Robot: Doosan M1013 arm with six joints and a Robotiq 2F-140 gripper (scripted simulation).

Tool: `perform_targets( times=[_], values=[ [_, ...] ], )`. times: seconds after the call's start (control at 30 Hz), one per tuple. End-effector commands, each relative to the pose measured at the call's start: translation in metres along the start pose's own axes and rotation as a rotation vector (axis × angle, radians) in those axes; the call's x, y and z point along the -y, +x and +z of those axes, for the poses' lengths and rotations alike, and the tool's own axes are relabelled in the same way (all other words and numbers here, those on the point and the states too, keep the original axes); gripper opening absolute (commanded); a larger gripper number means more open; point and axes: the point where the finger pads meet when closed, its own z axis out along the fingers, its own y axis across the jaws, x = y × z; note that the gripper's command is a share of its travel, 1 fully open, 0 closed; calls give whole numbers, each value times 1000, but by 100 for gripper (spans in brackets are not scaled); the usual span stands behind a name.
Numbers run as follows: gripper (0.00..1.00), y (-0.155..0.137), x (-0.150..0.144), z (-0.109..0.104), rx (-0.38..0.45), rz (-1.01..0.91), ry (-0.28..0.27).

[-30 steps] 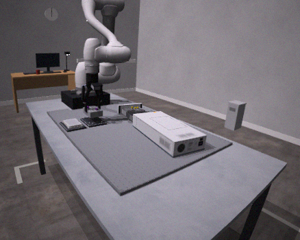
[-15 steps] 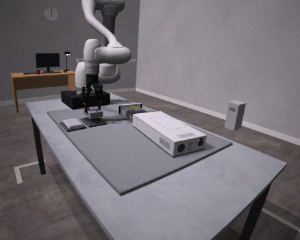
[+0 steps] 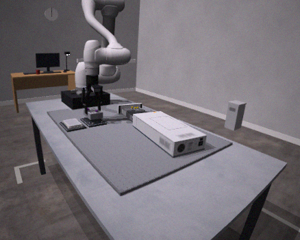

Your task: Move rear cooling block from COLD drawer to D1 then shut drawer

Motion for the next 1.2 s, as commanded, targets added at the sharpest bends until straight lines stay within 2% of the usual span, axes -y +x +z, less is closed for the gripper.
perform_targets(
  times=[0.0,0.7,1.17],
  values=[
    [10,0,-1,3,-1,2,-1],
    [10,-1,-1,5,-1,2,-1],
    [10,-1,-1,0,0,2,-1]
  ],
)
